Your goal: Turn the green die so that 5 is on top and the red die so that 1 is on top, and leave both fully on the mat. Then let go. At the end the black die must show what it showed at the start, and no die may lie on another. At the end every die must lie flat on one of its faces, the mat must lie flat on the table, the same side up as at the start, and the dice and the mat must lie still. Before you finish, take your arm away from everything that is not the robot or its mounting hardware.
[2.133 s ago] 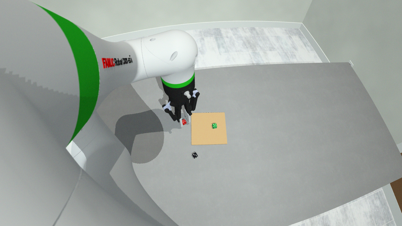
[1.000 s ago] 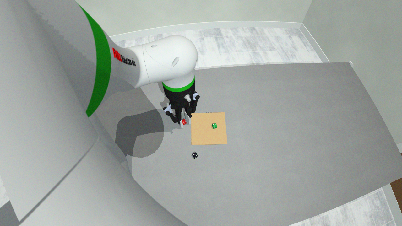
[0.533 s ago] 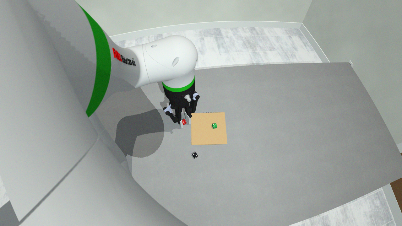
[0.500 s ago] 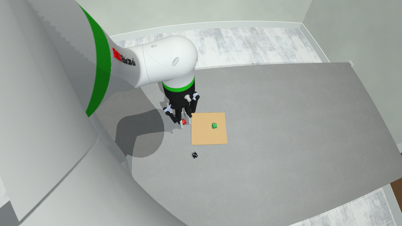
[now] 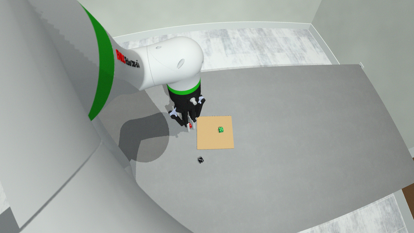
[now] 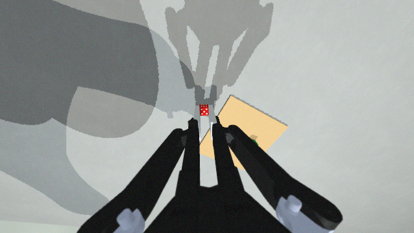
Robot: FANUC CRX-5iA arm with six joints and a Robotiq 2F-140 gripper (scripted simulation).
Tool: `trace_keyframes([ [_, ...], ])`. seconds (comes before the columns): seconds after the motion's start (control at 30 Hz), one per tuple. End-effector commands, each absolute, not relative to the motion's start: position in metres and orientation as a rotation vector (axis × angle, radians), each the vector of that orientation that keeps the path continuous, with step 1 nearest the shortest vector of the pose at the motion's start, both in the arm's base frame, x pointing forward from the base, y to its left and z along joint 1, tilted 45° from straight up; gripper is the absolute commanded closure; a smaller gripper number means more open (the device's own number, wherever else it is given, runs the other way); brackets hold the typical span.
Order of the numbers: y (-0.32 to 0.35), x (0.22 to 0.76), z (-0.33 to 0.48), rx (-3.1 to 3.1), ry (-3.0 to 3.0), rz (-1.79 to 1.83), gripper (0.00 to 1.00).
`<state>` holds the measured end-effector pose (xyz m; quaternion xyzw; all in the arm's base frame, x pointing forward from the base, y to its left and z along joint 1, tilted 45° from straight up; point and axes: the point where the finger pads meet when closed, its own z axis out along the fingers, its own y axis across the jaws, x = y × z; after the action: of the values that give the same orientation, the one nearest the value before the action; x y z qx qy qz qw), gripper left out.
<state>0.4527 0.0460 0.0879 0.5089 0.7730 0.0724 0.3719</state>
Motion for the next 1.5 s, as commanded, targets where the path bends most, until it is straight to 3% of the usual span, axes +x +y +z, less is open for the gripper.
trace_keyframes([
  [0.0,0.046,0.453,0.088,1.304,1.981,0.186,0.93],
  [1.07,0.047,0.449,0.092,1.304,1.981,0.186,0.93],
  [1.47,0.067,0.401,0.145,1.304,1.981,0.186,0.93],
])
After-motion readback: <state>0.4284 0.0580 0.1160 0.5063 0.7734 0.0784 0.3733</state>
